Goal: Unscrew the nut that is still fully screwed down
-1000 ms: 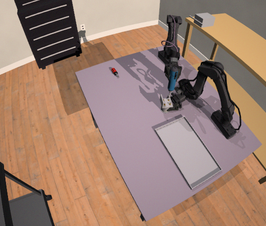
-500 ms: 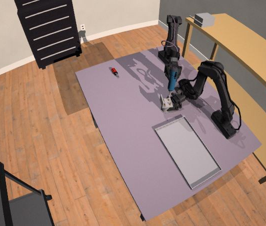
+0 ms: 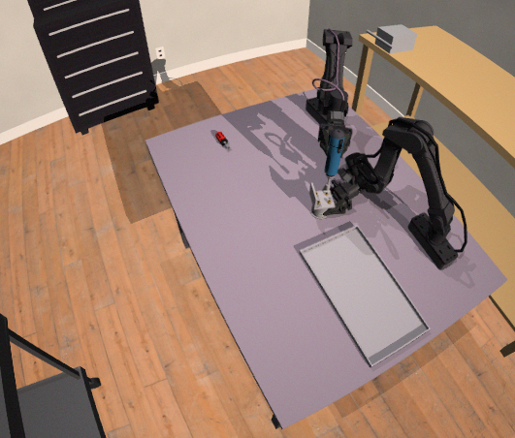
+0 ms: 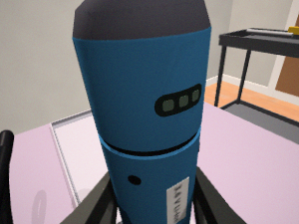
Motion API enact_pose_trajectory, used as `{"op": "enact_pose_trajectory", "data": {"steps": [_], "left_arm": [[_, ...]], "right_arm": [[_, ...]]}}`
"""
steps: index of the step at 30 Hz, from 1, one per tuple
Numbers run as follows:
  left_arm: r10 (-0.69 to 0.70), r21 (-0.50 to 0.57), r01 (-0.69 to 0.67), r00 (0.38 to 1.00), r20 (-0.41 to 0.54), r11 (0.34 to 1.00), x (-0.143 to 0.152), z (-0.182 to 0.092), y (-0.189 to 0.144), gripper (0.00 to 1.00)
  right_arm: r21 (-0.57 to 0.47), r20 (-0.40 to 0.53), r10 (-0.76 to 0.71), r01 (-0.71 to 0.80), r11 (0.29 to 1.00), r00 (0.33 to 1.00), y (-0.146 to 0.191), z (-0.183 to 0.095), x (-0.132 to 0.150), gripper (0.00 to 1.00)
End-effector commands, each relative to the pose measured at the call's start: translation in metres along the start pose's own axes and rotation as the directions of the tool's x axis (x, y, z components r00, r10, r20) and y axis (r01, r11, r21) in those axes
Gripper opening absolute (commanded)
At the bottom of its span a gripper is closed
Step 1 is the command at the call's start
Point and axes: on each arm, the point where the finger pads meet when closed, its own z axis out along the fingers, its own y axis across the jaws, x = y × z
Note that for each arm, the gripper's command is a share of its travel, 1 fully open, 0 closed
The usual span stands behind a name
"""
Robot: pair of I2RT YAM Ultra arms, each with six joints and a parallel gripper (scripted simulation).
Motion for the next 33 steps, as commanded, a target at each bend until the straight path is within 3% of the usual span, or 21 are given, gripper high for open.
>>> {"op": "enact_pose_trajectory", "data": {"steps": [1, 33], "left_arm": [[0.001, -0.002, -0.001, 1.000, 0.004, 1.000, -0.0023, -0.0002, -0.0005, 0.59], [0.001, -0.002, -0.001, 1.000, 0.004, 1.000, -0.0023, -0.0002, -0.0005, 0.59]], "right_arm": [[-0.006, 0.147, 0.016, -0.015, 1.000, 0.989, 0.0039, -0.0012, -0.0430, 0.42], [-0.004, 0.130, 0.014, -0.014, 1.000, 0.991, 0.0025, -0.0009, -0.0350, 0.42]]}}
